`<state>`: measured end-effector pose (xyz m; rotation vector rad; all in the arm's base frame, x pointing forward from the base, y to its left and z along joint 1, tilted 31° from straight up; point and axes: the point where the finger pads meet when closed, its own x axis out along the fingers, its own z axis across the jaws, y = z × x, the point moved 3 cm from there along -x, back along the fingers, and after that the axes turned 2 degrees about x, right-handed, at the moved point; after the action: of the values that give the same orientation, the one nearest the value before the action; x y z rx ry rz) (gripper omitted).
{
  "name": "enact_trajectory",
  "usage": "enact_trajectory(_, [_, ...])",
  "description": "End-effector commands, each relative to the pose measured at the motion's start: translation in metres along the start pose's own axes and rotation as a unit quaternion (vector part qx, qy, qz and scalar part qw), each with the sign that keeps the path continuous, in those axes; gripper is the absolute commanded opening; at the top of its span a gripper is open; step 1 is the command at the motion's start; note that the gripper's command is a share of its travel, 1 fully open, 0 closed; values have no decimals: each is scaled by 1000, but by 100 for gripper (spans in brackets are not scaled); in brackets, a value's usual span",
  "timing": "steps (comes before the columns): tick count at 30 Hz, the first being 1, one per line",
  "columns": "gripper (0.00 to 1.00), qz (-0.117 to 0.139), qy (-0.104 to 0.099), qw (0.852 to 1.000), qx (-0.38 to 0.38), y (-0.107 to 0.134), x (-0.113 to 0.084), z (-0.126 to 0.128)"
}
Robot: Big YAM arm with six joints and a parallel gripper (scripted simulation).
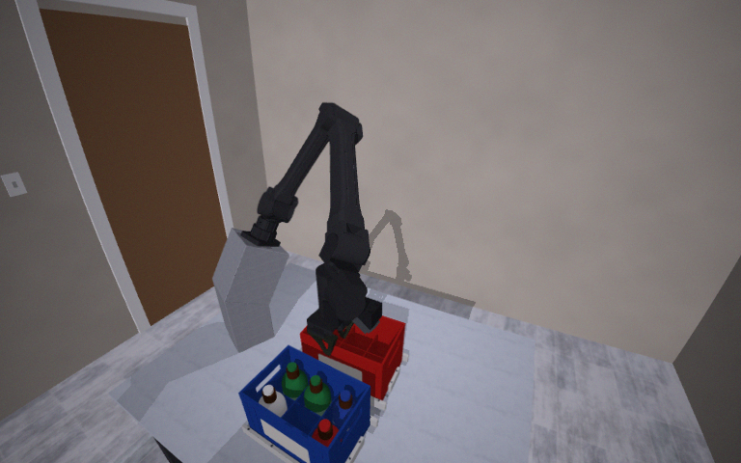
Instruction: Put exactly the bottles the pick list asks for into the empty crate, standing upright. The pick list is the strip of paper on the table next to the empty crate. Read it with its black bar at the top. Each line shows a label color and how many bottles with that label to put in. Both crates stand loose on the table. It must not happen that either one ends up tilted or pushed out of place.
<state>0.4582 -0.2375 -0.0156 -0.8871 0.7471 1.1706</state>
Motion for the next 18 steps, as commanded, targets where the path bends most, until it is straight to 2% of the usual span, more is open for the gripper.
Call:
enact_trajectory(1, [61,-2,0,1000,-10,-7,-6,-22])
enact_trajectory(9, [61,-1,2,1000,-10,-6,-15,-62])
enact_trajectory(12, [61,-2,1,1000,-10,-6,-14,-64])
enact_trajectory(14, [61,15,-10,1000,-9,6,1,-52])
enact_trajectory(15, [61,20,-13,1000,-16,4,7,-44])
enact_trajectory(18, [61,20,-13,1000,-16,3,7,-44])
